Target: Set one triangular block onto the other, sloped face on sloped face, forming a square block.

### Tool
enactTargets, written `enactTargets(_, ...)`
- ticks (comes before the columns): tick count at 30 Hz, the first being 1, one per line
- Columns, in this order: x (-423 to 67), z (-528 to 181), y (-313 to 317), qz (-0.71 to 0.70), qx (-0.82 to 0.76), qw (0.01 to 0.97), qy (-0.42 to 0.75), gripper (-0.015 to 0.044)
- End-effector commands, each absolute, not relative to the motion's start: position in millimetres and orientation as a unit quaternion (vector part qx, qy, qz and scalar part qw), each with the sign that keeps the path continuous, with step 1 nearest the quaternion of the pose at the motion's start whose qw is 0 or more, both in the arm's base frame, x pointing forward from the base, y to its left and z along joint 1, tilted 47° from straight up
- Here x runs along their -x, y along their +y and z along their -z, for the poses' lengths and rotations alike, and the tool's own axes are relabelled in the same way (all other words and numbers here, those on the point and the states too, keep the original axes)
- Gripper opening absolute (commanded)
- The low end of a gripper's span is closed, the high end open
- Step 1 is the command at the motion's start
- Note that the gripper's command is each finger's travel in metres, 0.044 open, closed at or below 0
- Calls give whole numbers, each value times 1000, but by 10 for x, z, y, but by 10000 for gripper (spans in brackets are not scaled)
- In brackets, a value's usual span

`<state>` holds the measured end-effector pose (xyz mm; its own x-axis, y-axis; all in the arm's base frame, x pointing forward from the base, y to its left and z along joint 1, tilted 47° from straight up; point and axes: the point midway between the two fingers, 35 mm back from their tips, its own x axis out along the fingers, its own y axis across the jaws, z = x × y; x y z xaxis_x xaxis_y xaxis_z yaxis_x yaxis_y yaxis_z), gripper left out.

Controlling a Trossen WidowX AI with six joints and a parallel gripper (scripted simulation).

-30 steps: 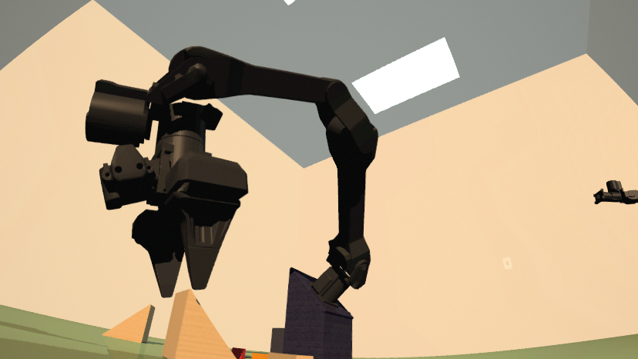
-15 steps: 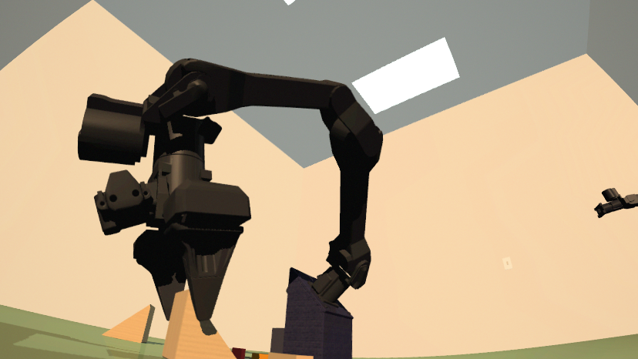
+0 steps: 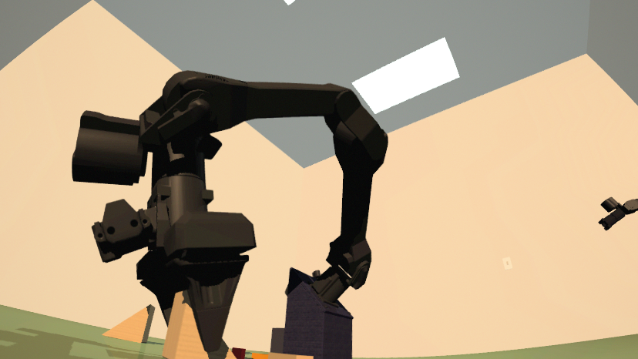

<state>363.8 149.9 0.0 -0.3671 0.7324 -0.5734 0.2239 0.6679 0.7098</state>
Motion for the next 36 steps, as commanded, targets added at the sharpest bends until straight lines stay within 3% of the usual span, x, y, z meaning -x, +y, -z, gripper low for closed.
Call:
enactTargets(1, -3598, 36, 1542, -267, -309, 466, 785, 440)
enactTargets(10, -3598, 36, 1542, -267, -309, 466, 785, 204)
enactTargets(17, -3598, 36, 1542, -267, -309, 466, 785, 157)
enactTargets(23, -3603, 12, 1520, -267, -308, 467, 785, 0)
enactTargets(36, -3547, -25, 1485, -243, -325, 519, 752, 0)
